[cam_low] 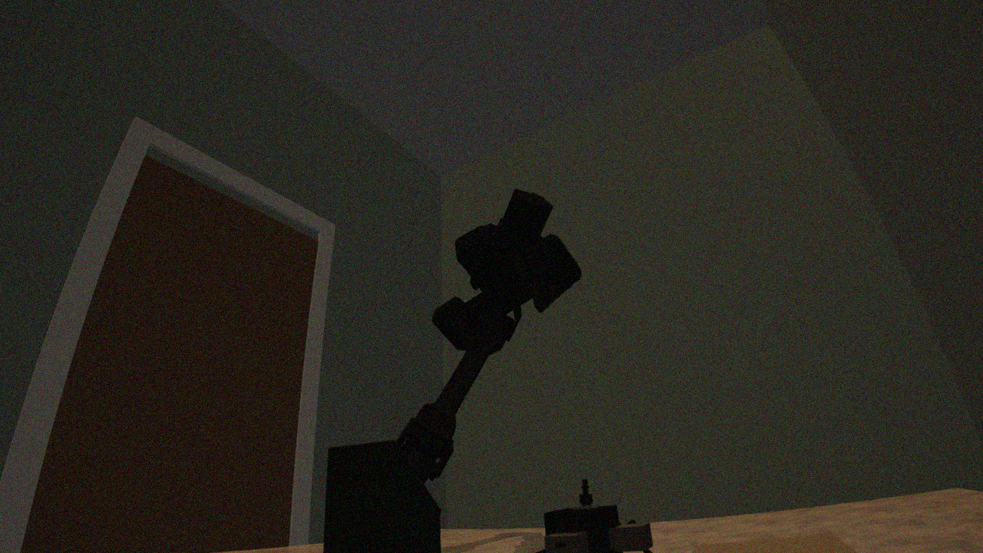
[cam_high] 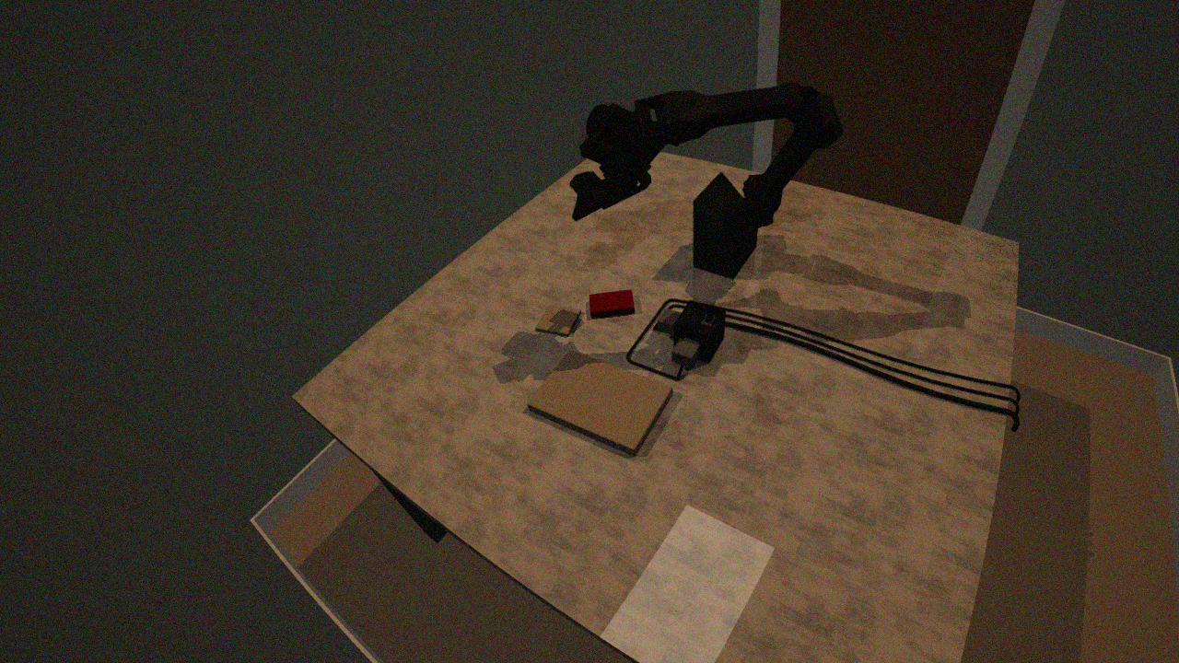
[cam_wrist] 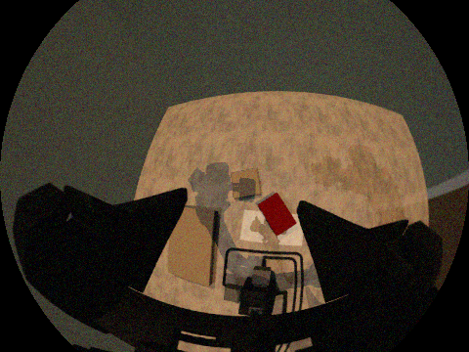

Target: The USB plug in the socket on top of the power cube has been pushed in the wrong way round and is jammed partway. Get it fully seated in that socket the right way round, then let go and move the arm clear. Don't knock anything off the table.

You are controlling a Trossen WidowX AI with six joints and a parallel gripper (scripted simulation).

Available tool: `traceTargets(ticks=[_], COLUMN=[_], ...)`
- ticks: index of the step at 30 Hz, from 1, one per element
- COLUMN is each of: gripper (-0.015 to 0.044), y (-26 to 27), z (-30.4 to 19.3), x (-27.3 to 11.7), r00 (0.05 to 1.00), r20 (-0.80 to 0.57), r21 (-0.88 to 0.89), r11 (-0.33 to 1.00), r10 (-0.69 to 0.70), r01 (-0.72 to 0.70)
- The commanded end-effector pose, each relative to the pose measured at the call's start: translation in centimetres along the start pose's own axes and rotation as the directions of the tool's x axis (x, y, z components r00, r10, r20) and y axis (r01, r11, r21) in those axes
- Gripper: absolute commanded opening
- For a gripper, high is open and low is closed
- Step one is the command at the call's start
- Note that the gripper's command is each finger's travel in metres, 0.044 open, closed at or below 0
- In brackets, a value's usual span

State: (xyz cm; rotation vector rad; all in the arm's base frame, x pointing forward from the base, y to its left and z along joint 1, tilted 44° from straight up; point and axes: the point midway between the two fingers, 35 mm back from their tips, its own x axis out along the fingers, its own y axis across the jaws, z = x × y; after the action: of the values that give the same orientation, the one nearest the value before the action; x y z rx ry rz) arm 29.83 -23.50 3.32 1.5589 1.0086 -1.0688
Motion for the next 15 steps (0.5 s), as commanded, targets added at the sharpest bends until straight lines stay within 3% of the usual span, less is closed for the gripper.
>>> traceTargets(ticks=[1,10,15], gripper=[0.0440,0.0440,0.0440], y=[-0.5,-4.4,-4.5], z=[-7.7,-23.3,-24.4], x=[-0.1,-3.2,-3.6], r00=[0.979,0.788,0.769], r20=[-0.196,-0.551,-0.569], r21=[-0.066,-0.212,-0.221], r11=[0.997,0.959,0.955], r10=[-0.061,-0.274,-0.290], r01=[0.049,0.186,0.197])
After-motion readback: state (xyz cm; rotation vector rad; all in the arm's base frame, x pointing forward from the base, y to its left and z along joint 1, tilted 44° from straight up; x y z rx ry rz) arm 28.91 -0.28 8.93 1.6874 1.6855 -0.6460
